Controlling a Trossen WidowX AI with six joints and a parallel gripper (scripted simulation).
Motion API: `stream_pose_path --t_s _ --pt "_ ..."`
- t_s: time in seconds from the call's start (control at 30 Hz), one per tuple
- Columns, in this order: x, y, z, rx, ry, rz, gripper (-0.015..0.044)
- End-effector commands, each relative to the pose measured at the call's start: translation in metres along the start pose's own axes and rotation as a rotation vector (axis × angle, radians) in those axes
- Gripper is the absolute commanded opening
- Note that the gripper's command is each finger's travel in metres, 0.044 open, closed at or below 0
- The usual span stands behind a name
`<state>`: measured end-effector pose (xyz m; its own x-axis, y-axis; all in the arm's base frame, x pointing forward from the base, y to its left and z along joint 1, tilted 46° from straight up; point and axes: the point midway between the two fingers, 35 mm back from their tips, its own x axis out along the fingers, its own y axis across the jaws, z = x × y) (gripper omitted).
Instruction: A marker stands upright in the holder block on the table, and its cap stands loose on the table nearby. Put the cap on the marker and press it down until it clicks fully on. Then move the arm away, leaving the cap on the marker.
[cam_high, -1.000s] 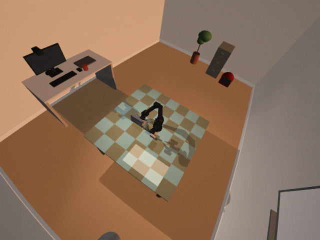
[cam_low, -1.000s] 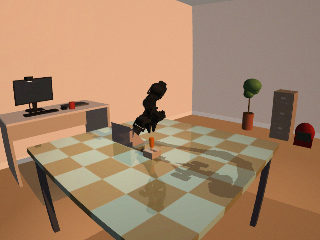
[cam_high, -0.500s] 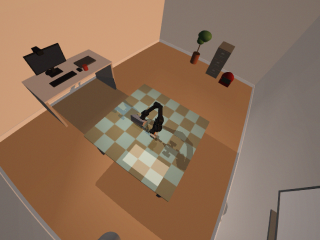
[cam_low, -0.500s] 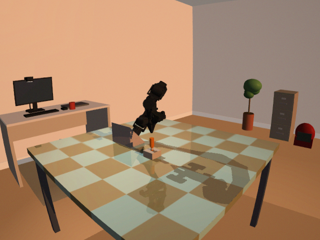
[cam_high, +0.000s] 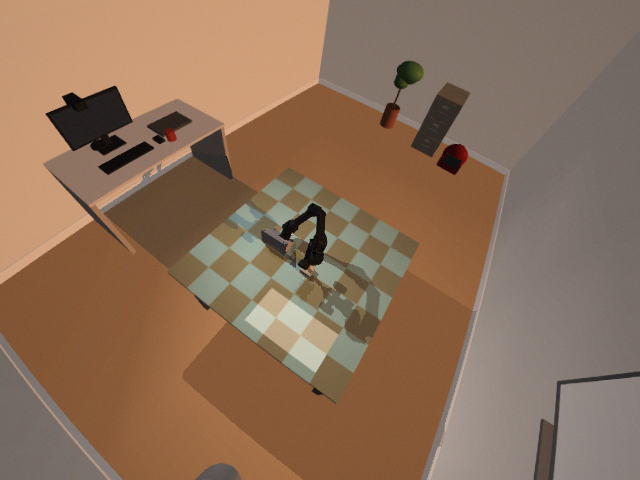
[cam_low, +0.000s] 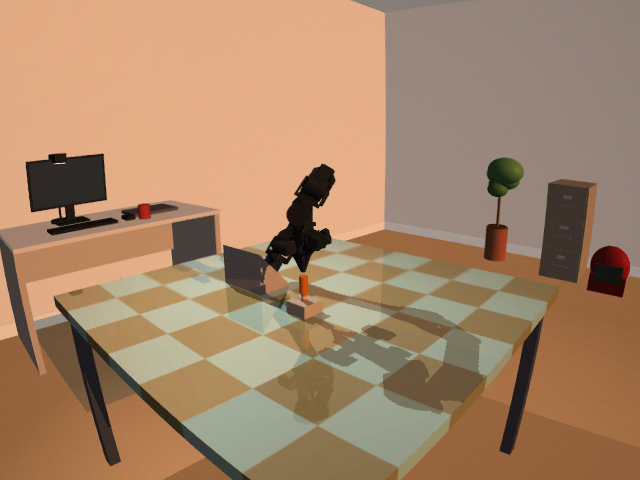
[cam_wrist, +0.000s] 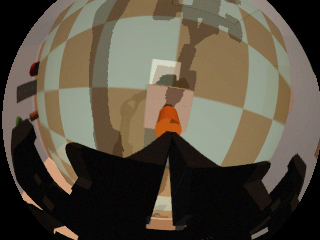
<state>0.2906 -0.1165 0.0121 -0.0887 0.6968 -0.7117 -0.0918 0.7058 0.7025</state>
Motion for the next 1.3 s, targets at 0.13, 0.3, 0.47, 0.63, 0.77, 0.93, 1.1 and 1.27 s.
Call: stream_pose_path --t_s 0.13,0.3,0.47,0.63,0.77,0.93,1.1,1.27 --pt "0.013 0.002 0.0 0.003 0.001 0.006 0.0" --pt "0.019 0.002 0.0 0.003 0.001 0.006 0.0" --pt "0.017 0.0 0.001 0.0 -0.005 -0.002 0.0" --pt "0.017 0.0 0.001 0.0 -0.005 -0.002 0.0" --pt "-0.02 -0.002 0.003 0.008 -0.036 -0.032 0.0" --pt "-0.072 0.001 -0.002 0.021 -0.078 -0.075 0.0" --pt "-0.072 0.001 -0.002 0.021 -0.078 -0.075 0.0079" --pt "-0.072 0.001 -0.002 0.021 -0.078 -0.075 0.021"
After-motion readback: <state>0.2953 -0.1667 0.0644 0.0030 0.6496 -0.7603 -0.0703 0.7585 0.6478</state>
